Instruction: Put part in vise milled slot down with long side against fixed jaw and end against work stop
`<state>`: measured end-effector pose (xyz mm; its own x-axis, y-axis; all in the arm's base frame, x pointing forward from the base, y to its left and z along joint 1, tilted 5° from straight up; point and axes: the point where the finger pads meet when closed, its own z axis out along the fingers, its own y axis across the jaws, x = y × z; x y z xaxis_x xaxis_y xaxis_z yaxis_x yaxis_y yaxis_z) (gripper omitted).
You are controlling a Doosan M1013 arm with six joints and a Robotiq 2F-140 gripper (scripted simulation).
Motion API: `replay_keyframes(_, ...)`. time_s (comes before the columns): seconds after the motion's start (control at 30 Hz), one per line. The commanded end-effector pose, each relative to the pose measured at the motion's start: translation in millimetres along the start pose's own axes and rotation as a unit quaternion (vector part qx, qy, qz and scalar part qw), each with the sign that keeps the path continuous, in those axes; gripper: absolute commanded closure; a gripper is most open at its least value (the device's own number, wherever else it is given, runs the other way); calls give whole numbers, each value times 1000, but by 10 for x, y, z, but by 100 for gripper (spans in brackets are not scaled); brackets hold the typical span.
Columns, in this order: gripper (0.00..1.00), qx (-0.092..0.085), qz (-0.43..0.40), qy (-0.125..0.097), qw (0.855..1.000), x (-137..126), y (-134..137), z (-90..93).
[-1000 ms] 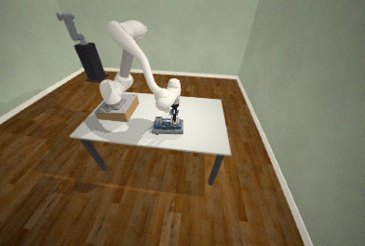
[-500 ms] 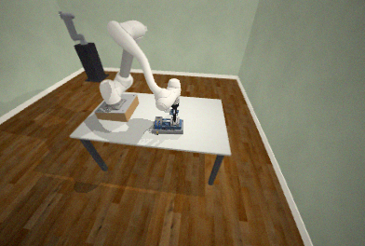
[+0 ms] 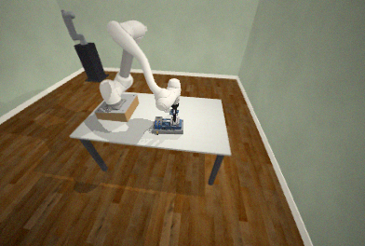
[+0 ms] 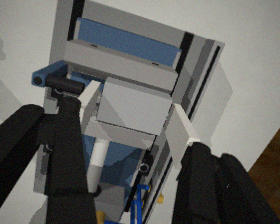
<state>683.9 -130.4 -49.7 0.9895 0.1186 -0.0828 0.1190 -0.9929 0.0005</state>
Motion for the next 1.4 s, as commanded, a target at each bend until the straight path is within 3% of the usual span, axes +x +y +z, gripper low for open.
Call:
replay_keyframes(0.0, 53, 0, 2, -1, 1000, -6, -20, 19)
replay_keyframes(0.9, 53, 0, 2, -1, 1000, -6, -20, -35)
replay_keyframes(1.37, 53, 0, 2, -1, 1000, -5, -20, -398)
